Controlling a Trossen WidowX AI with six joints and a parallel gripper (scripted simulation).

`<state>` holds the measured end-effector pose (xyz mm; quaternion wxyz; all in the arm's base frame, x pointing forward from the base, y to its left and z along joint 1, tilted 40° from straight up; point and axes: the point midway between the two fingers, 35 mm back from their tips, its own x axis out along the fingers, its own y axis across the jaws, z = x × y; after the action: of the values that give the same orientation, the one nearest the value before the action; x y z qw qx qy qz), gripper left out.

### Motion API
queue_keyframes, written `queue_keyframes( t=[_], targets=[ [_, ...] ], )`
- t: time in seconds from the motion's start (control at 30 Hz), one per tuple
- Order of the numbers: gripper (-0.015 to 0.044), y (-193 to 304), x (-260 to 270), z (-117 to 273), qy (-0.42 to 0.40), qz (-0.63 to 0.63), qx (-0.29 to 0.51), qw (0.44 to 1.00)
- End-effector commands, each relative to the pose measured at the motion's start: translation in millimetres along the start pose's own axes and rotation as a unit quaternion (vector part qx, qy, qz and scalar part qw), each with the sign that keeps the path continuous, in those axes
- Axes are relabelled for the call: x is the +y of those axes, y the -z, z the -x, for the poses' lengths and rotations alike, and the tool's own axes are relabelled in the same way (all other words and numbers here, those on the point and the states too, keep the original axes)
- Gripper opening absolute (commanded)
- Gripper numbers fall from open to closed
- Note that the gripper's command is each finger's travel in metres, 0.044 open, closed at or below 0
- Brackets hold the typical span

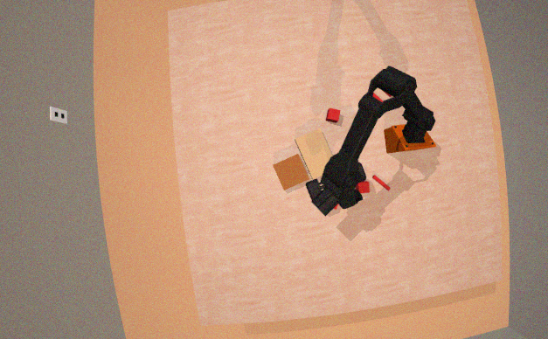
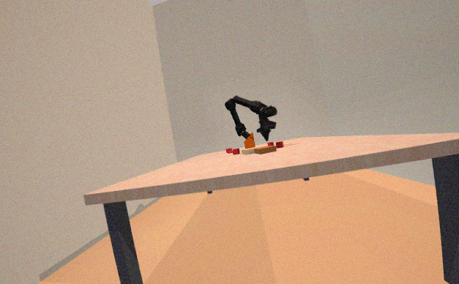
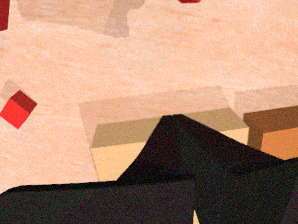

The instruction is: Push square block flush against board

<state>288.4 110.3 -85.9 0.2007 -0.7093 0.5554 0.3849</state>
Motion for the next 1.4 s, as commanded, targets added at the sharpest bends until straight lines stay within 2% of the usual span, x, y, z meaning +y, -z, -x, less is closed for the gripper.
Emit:
queue_keyframes(
  t=[0.0,0.07,0.17,0.23,1.37],
  targets=[
    [0.0000,-2,-3,1,0.000,0.021,-0.002,1.000],
    [0.0000,-2,-3,-3,0.000,0.021,-0.002,1.000],
    [0.0000,-2,-4,-43,0.000,0.020,-0.001,1.000],
    [0.0000,-2,-3,-55,-0.001,0.020,-0.001,1.000],
    [0.0000,25,-4,-55,-0.001,0.021,0.000,1.000]
  ],
)
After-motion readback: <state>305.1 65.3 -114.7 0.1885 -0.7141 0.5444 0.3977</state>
